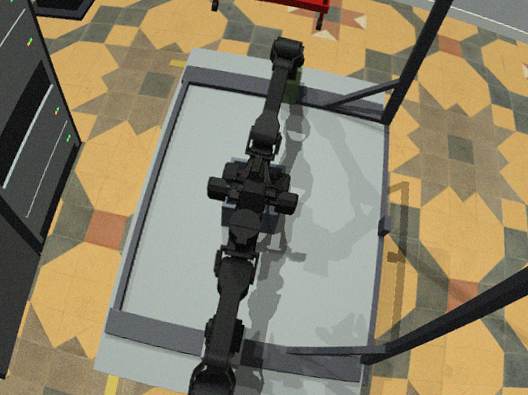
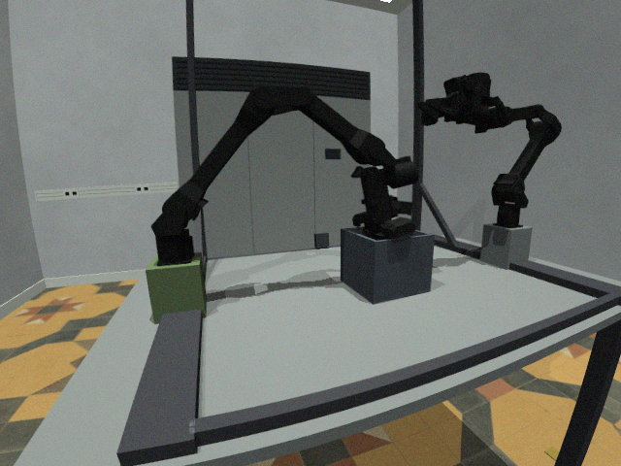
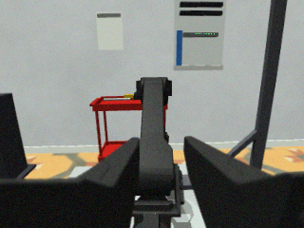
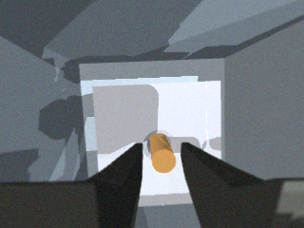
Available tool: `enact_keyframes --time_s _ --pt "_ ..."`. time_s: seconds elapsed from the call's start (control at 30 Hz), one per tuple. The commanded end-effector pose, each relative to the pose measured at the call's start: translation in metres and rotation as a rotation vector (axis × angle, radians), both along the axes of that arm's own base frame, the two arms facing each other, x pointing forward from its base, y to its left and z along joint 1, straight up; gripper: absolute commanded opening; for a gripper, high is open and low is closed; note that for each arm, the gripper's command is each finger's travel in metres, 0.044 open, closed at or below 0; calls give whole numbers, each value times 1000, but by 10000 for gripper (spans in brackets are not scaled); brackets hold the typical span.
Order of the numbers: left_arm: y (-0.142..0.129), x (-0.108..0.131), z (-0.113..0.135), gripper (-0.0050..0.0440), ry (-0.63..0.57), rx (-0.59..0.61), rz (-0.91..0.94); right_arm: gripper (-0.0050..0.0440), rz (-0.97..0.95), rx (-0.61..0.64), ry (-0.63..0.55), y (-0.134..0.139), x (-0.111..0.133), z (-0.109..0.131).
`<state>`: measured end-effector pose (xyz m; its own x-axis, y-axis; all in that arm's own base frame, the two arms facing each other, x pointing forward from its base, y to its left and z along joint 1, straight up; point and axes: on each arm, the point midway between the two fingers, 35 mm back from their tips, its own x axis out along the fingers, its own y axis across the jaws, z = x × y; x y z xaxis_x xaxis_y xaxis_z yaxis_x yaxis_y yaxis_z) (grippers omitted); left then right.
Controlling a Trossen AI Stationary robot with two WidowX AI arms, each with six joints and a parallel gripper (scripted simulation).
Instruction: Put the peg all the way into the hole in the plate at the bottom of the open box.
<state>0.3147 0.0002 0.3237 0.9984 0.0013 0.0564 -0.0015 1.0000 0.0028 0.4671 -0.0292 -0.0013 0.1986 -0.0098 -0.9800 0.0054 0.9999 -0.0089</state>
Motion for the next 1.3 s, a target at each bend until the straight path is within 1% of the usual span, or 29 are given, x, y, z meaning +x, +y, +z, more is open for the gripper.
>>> enact_keyframes --time_s 0.0,0.03,0.07,0.23,0.27,0.37,0.4,0.43,0.5,0.53,0.6,0.63,0.77,0.83,0.87,0.93,0.97,1.07,1.23,1.27 --pt "0 -2 10 126 -24 -5 -2 118 1 1 -19 -1 5 6" --pt "0 -2 10 126 -24 -5 -2 118 1 1 -19 -1 5 6" --pt "0 -2 10 126 -24 -5 -2 118 1 -2 -59 -2 9 29" --pt "0 -2 10 126 -24 -5 -2 118 1 -2 -64 -2 9 38" --pt "0 -2 10 126 -24 -5 -2 118 1 -2 -63 -2 9 35" --pt "0 -2 10 126 -24 -5 -2 118 1 -2 -62 -2 9 34" --pt "0 -2 9 126 -23 -3 -1 118 1 0 -27 -1 2 18" --pt "0 -2 10 126 -24 -5 -2 118 1 0 -24 -1 2 16" --pt "0 -2 10 126 -24 -5 -2 118 1 -1 -37 -1 2 22" --pt "0 -2 10 126 -24 -5 -2 118 1 0 -27 -1 2 18" --pt "0 -2 10 126 -24 -5 -2 118 1 0 -27 -1 2 18" --pt "0 -2 10 126 -24 -5 -2 118 1 -2 -65 -2 8 49" --pt "0 -2 10 126 -24 -5 -2 118 1 -3 -78 -2 10 70" --pt "0 -2 10 126 -24 -5 -2 118 1 -3 -77 -2 10 79" --pt "0 -2 10 126 -24 -5 -2 118 1 -2 -58 -2 8 63" --pt "0 -2 10 126 -24 -5 -2 118 1 -2 -58 -2 8 63" --pt "0 -2 9 126 -23 -3 -1 118 1 -2 -62 -1 5 75" --pt "0 -2 10 126 -24 -5 -2 118 1 -3 -74 -2 7 93" --pt "0 -2 10 126 -24 -5 -2 118 1 -3 -71 -2 6 116" --pt "0 -2 10 126 -24 -5 -2 118 1 -2 -57 -2 6 114"
